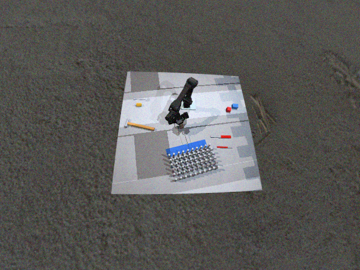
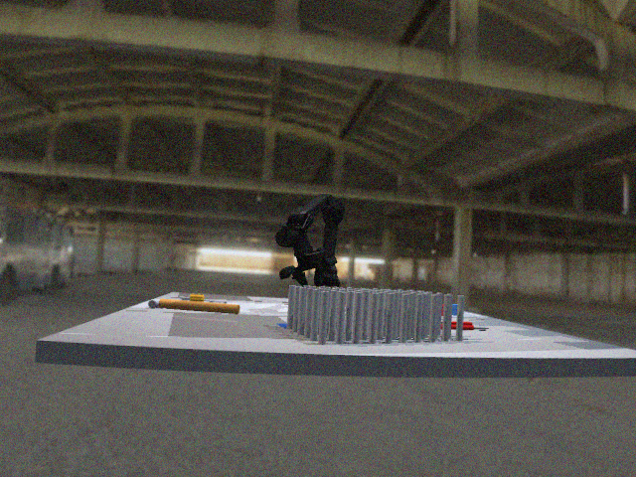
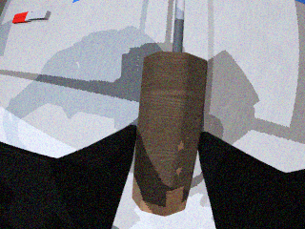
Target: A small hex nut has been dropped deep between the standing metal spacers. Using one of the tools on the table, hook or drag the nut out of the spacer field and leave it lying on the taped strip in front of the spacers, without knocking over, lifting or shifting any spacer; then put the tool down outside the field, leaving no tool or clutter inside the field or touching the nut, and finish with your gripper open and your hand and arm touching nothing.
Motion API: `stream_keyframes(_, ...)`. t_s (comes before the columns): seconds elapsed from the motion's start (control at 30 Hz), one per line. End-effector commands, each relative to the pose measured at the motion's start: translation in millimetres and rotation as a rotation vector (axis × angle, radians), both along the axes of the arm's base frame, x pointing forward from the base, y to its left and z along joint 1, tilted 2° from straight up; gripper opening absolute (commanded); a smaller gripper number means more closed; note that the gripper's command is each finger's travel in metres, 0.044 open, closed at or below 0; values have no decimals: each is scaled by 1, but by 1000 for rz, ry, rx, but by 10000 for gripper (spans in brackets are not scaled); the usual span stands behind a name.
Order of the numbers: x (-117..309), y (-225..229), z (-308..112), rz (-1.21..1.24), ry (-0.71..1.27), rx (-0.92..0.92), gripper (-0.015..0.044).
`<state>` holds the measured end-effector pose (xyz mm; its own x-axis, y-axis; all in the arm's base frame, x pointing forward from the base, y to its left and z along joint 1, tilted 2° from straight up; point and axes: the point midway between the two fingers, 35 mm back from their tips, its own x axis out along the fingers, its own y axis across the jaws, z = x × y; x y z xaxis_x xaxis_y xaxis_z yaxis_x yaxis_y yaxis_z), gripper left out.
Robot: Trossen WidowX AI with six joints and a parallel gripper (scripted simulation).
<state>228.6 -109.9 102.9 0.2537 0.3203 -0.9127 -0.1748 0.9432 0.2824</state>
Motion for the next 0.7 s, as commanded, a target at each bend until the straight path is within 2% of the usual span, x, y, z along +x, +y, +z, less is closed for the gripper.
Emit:
stream_keyframes(0.0,3,-2,24,5,-15,-10,0)
stream_keyframes(0.53,-3,2,97,4,-15,-10,0)
stream_keyframes(0.67,2,4,82,-8,14,-2,0)
